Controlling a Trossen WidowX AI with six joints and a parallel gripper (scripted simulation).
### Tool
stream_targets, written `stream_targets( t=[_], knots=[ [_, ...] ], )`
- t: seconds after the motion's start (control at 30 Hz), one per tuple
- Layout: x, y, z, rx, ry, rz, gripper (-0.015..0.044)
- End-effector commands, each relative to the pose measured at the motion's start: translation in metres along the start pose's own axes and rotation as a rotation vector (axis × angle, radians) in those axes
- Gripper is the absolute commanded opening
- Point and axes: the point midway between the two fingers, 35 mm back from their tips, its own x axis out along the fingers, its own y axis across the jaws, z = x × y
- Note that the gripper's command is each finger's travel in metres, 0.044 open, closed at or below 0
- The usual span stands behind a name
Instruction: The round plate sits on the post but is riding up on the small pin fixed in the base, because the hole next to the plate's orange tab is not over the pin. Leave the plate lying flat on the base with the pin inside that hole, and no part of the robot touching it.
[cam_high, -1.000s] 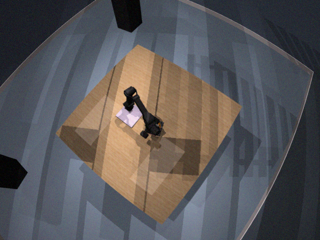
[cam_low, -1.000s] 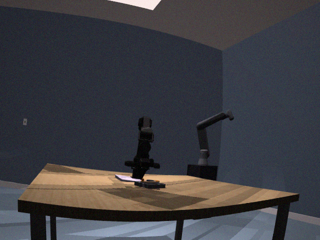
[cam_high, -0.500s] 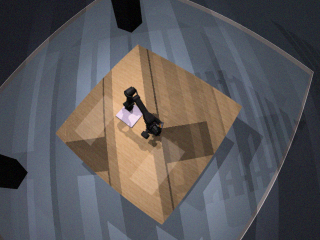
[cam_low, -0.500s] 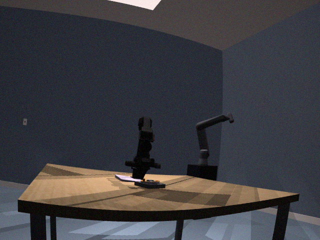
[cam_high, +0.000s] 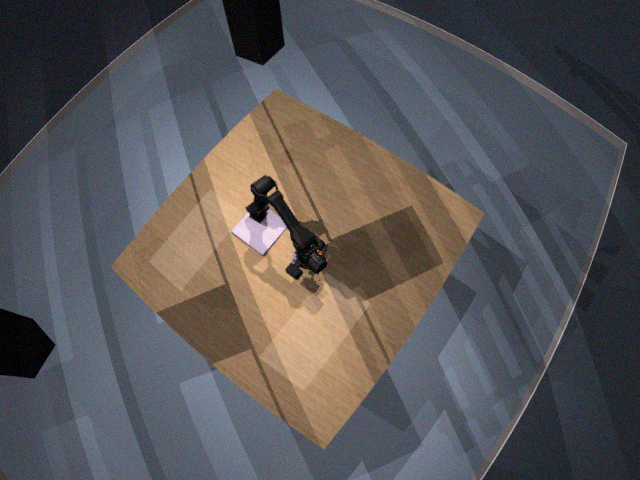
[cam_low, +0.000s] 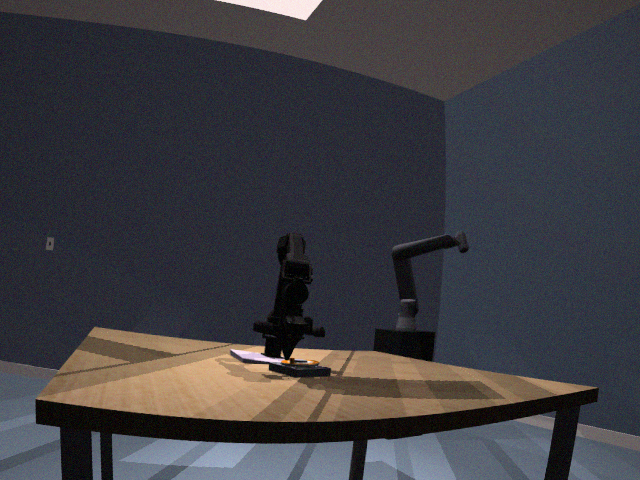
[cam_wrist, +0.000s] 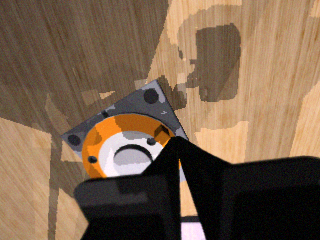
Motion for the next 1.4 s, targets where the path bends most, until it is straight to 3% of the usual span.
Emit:
stream_targets(
  t=[0.0,1.37],
  knots=[
    [0.000,0.005,0.006,-0.002,-0.007,0.006,0.0000],
    [-0.006,0.045,0.029,-0.002,-0.009,0.009,0.0000]
  ],
)
